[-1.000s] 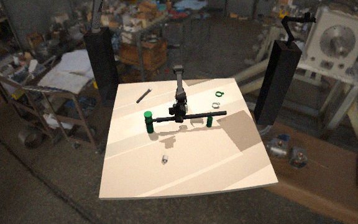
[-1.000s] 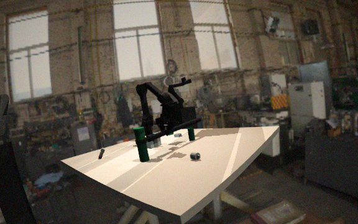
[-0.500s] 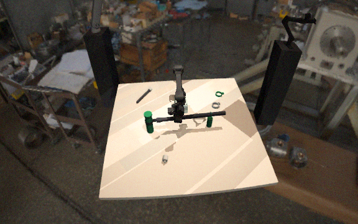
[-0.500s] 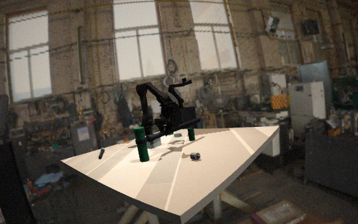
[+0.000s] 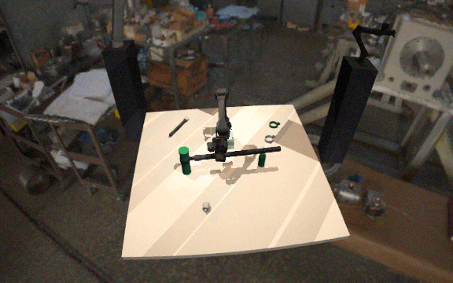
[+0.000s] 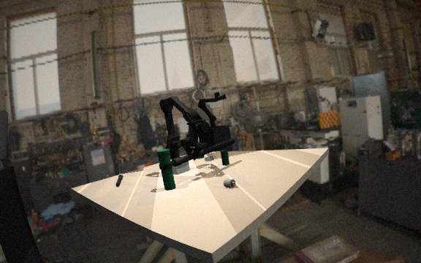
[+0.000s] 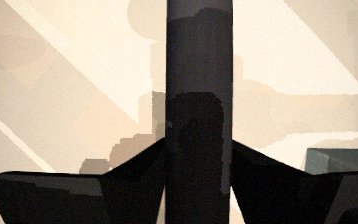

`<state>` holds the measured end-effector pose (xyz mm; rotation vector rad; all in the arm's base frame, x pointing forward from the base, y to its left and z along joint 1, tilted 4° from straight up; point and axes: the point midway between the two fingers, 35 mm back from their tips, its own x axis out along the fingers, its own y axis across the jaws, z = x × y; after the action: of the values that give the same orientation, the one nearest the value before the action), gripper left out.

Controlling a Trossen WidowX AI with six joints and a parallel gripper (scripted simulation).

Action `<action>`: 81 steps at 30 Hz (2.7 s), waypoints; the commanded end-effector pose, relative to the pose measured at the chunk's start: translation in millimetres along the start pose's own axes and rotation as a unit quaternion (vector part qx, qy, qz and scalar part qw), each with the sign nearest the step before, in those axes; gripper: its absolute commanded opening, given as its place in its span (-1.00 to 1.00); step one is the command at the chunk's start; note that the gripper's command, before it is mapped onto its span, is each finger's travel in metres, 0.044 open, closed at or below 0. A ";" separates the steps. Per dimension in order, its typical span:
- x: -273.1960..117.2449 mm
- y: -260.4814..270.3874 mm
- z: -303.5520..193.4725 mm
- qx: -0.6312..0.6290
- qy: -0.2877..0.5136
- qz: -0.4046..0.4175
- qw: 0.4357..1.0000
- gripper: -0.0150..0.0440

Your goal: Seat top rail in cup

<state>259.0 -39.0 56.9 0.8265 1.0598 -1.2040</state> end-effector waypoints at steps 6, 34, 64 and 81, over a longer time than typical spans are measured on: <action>-1.1 3.1 9.5 0.001 -0.006 0.004 1.000 -0.49; 2.0 0.4 10.1 -0.001 0.000 -0.001 1.000 0.22; -88.9 -5.1 -17.0 -0.006 0.001 -0.005 1.000 1.00; -88.9 -5.1 -17.0 -0.006 0.001 -0.005 1.000 1.00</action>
<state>248.5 3.4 135.2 0.8074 1.0745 -1.2029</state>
